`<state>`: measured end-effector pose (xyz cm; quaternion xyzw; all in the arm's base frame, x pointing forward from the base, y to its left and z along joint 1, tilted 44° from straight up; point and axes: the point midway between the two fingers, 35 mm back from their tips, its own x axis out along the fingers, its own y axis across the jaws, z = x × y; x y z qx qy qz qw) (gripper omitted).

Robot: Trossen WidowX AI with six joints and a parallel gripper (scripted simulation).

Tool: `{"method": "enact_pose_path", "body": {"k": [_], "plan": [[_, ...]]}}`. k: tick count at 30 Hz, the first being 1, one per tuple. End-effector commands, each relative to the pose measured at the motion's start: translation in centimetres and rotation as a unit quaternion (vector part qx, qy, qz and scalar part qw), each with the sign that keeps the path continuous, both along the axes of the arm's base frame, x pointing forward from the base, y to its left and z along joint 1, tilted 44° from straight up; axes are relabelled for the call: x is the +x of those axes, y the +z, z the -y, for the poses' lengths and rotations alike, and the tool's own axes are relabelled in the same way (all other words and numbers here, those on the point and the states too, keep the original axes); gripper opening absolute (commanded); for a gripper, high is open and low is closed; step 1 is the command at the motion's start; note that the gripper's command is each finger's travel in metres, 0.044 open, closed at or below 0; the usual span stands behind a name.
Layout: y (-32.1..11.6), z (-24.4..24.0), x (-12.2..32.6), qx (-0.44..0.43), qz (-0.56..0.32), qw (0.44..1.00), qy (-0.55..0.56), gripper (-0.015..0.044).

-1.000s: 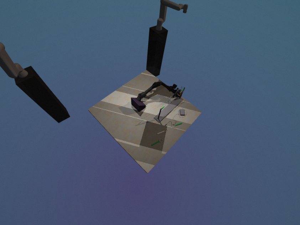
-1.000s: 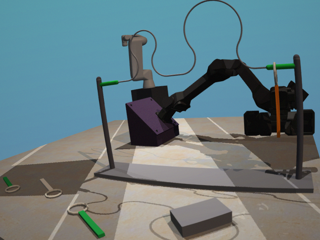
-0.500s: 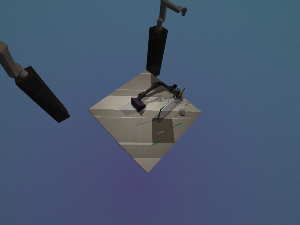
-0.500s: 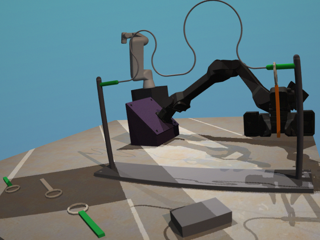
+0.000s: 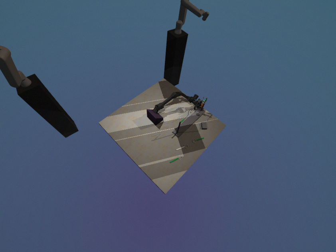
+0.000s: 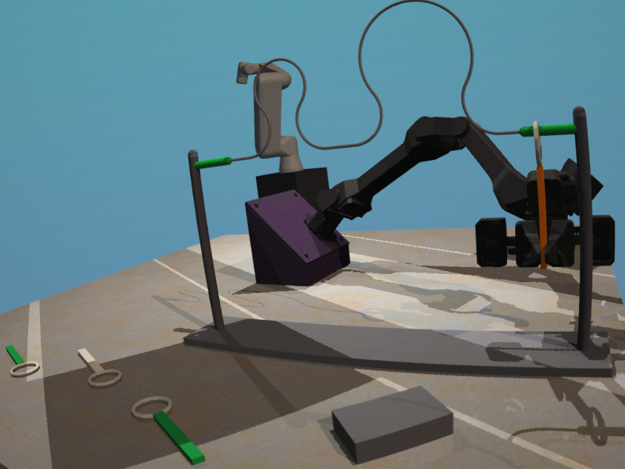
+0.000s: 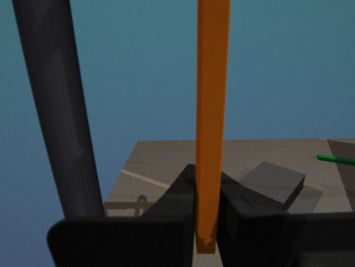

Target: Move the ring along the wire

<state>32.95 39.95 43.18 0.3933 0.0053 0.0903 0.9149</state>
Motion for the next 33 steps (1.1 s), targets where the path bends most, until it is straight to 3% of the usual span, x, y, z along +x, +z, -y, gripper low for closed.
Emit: {"method": "enact_pose_path", "body": {"k": [1,3,33], "plan": [[0.0,0.0,0.0,0.0,0.0,1.0,0.0,-0.0102],[0.0,0.0,0.0,0.0,0.0,1.0,0.0,-0.015],[0.9,1.1,0.1,0.001,-0.001,1.0,-0.001,-0.015]]}}
